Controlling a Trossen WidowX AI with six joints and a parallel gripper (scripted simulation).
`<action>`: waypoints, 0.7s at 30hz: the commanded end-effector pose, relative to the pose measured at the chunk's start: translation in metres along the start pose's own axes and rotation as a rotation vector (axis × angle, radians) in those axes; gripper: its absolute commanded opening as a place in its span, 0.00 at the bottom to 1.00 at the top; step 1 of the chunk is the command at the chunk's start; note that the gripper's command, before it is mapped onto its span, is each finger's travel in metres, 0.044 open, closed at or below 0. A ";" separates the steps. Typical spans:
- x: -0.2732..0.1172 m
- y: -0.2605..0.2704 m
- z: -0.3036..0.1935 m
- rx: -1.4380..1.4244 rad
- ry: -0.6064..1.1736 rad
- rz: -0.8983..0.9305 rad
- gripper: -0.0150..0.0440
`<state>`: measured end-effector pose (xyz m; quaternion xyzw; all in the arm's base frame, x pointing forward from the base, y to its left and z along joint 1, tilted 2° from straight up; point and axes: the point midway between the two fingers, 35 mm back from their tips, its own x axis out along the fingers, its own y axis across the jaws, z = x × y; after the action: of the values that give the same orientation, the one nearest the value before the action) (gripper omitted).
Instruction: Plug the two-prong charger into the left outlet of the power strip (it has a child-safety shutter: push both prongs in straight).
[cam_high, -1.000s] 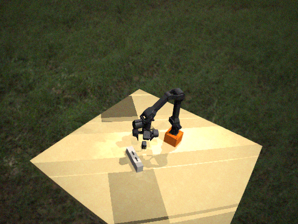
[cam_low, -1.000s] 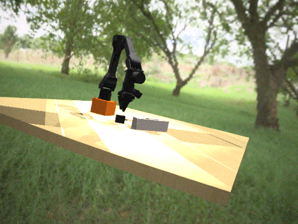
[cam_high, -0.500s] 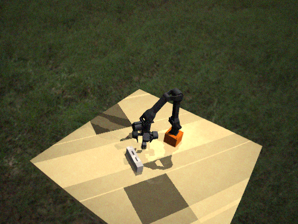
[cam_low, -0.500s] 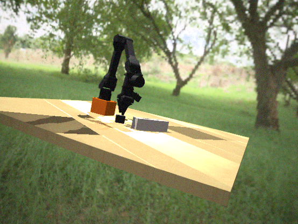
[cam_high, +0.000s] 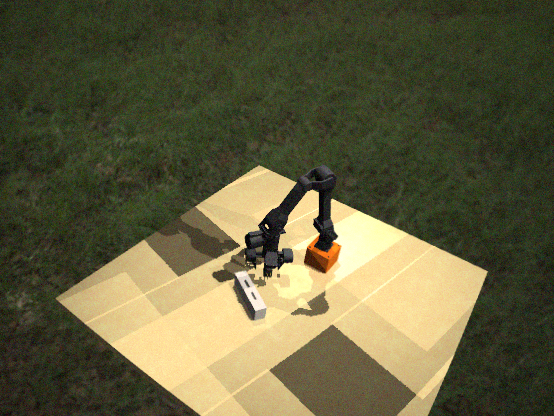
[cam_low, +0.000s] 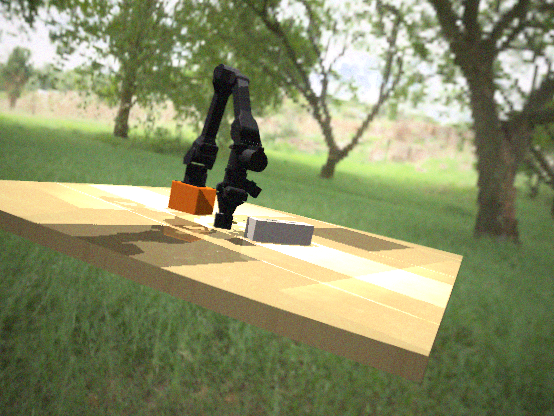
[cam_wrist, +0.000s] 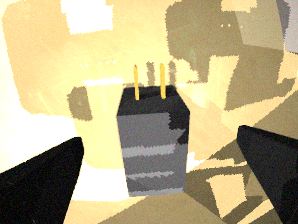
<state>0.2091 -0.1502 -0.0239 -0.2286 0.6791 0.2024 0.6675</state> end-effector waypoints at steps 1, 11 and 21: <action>0.008 0.005 -0.002 -0.002 0.008 0.012 1.00; 0.014 0.005 -0.001 -0.002 0.008 0.012 1.00; 0.012 0.003 0.000 -0.002 0.002 0.006 0.56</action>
<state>0.2075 -0.1485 -0.0359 -0.2273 0.6804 0.2050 0.6658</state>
